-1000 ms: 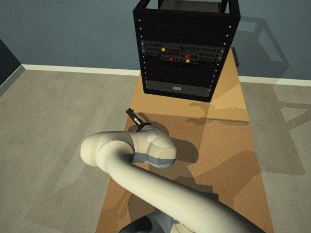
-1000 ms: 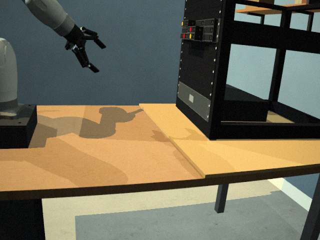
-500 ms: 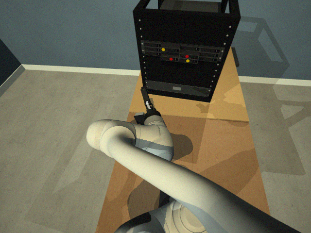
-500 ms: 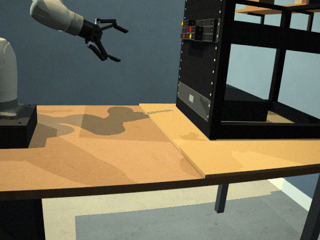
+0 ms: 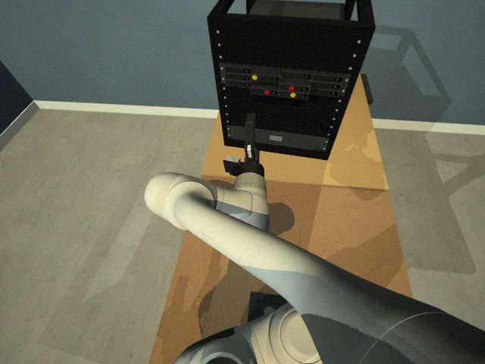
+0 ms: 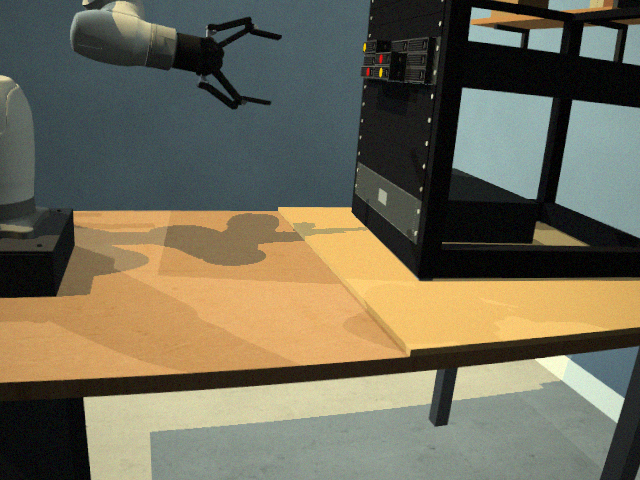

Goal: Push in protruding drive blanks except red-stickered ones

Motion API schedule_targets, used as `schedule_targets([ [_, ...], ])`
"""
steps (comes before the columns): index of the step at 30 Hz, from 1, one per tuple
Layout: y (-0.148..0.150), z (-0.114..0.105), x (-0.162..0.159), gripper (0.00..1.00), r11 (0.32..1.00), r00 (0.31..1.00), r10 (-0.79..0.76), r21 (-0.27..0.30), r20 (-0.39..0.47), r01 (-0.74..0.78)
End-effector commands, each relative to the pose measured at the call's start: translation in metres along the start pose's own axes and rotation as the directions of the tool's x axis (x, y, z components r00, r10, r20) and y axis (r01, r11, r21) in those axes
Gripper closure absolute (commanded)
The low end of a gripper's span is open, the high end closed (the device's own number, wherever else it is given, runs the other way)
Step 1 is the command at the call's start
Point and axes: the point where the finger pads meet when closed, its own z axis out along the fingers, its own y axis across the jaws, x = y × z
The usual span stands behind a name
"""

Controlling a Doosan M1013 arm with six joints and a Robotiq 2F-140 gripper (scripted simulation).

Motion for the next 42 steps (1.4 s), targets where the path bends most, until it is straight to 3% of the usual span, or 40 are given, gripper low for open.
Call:
schedule_targets([
  [1,0.008,0.007,-0.014,0.0,0.999,0.998,0.036,-0.028,0.043,-0.035],
  [15,0.028,0.01,-0.053,0.0,0.989,0.983,0.11,-0.118,0.145,-0.093],
  [42,0.03,0.01,-0.058,0.0,0.986,0.98,0.12,-0.13,0.157,-0.1],
])
